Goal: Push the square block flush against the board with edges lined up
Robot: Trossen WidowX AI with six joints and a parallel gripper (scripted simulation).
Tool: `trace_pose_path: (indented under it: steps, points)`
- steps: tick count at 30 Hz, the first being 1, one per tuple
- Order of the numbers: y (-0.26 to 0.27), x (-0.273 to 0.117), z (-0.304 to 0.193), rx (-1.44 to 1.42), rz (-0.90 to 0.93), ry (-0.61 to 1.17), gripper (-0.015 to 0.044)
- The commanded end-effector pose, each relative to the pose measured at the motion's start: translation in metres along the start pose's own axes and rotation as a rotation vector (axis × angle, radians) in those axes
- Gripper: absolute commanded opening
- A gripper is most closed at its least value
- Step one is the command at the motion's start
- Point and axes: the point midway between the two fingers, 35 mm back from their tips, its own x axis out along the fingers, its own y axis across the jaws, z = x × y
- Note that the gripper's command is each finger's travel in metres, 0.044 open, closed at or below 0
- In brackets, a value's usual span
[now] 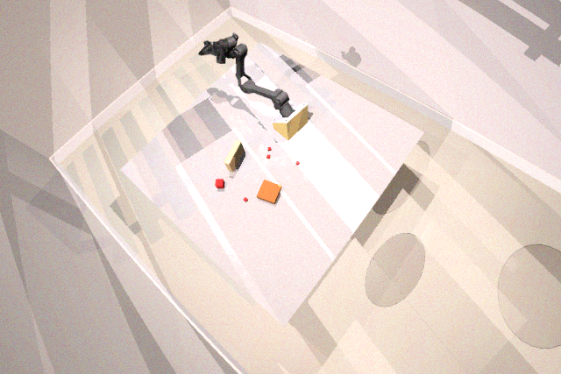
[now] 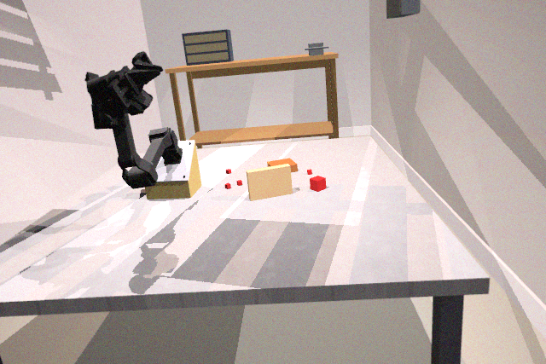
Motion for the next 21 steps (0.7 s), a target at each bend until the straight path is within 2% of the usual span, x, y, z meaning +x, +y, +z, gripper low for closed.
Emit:
trace_pose_path:
  steps: [1,15,21]
  points:
    - [-0.006,-0.003,-0.014,-0.069,0.042,0.011,0.0]
    - [-0.065,-0.003,-0.071,-0.428,0.146,0.077,0.0]
    - [-0.073,0.0,-0.074,-0.466,0.191,0.075,0.0]
